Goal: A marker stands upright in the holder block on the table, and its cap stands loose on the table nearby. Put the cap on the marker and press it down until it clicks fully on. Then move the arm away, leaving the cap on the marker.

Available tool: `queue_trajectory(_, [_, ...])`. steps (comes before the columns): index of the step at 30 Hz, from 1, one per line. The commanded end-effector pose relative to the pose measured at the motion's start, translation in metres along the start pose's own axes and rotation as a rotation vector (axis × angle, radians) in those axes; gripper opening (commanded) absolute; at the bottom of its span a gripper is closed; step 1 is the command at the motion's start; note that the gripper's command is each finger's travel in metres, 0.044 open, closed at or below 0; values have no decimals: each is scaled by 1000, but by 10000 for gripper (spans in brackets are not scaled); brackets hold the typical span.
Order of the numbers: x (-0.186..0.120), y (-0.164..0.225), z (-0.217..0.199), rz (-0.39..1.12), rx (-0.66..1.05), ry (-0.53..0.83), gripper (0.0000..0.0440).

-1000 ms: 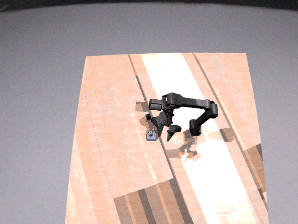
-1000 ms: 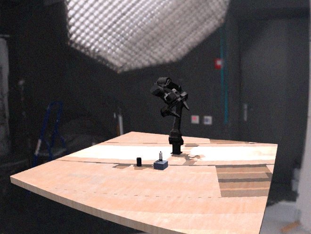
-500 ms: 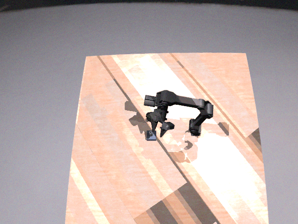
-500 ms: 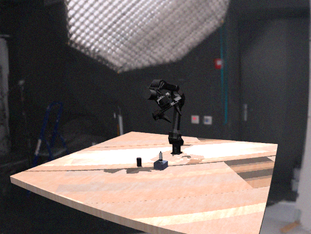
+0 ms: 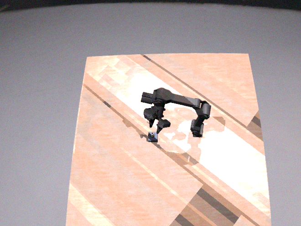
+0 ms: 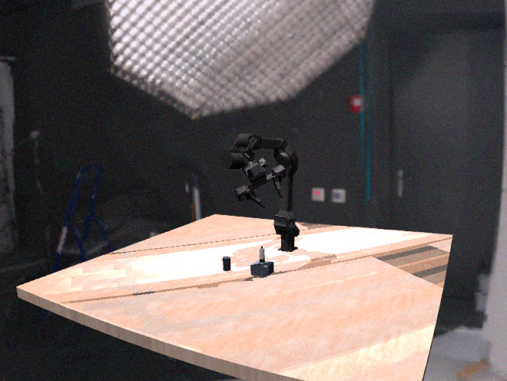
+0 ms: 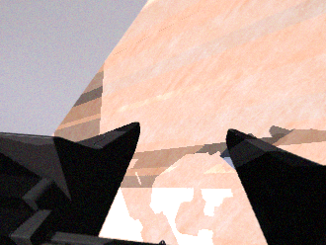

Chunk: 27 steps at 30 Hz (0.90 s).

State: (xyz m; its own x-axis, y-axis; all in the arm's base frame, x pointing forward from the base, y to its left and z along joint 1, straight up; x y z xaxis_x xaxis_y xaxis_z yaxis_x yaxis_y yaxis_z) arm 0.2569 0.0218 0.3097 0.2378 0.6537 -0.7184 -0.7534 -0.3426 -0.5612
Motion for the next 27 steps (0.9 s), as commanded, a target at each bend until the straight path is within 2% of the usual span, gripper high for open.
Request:
queue_trajectory(1, [-2,1,-11,15,0,22,329])
queue_trajectory(27, [-5,24,-88,170,47,138,326])
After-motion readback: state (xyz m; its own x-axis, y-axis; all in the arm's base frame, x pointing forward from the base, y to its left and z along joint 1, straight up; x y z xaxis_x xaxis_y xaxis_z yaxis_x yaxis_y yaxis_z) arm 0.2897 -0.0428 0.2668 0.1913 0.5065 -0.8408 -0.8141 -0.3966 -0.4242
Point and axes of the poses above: the point midway between the two fingers, 35 mm back from their tips, its own x axis out along the fingers, its own z axis across the jaws, y = z × x, the point moved 4 cm from there along -x, back along the fingers, and after that the axes turned 1 degree about -x, right-handed, at the moved point
